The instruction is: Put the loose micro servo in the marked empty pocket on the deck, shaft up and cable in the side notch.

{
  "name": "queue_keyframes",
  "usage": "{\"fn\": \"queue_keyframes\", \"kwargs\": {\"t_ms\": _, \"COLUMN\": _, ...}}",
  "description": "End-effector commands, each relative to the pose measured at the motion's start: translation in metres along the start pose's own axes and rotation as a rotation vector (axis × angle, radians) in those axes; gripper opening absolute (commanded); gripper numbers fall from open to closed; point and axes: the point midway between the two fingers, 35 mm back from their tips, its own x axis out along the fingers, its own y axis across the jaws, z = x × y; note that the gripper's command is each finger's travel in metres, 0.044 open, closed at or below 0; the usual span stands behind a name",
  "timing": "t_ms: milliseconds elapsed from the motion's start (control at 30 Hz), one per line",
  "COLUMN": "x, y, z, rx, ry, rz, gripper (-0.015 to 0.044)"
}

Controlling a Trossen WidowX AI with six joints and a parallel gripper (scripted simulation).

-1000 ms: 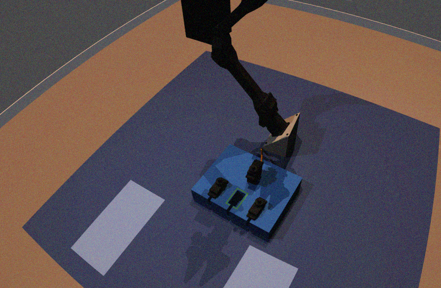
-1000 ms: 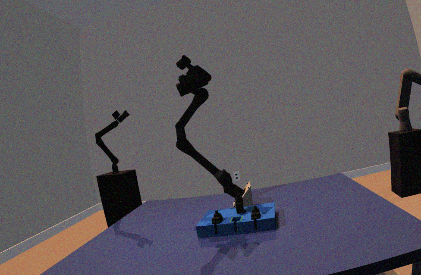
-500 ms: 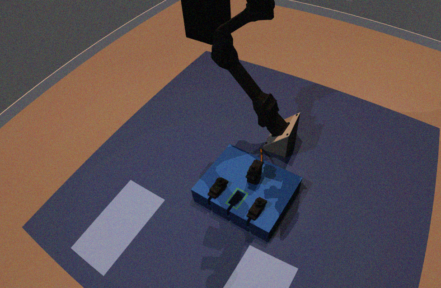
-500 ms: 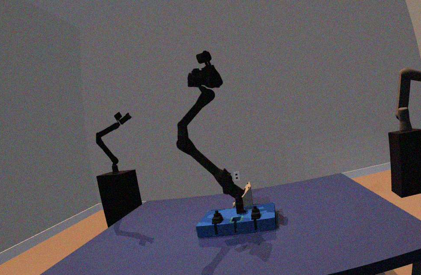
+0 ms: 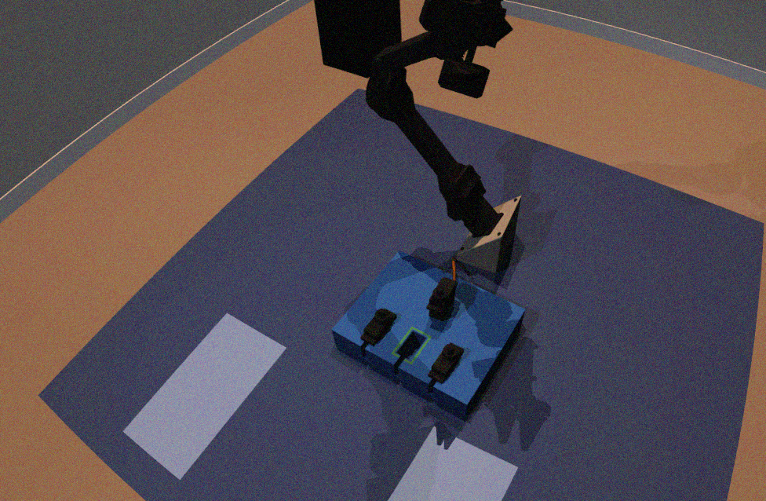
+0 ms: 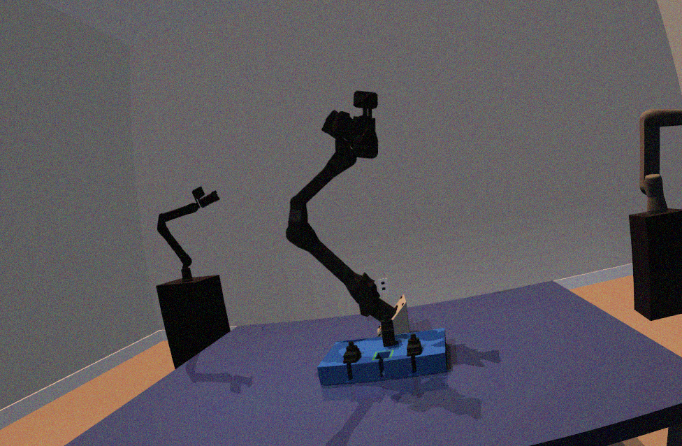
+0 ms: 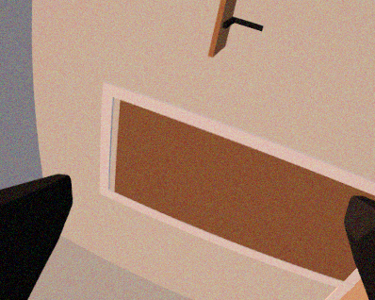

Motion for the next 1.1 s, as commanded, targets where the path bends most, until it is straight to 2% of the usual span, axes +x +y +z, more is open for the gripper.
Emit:
{"fn": "queue_keyframes", "kwargs": {"t_ms": 0, "x": 0.013, "y": -0.023, "z": -0.019, "rx": -0.082, "ry": 0.053, "rz": -0.053, "gripper": 0.044}}
{"fn": "queue_keyframes", "kwargs": {"t_ms": 533, "x": 0.041, "y": -0.14, "z": -0.073, "rx": -0.386, "ry": 0.307, "rz": -0.319, "gripper": 0.044}}
{"fn": "queue_keyframes", "kwargs": {"t_ms": 1067, "x": 0.016, "y": -0.266, "z": -0.104, "rx": -0.592, "ry": 0.628, "rz": -0.636, "gripper": 0.044}}
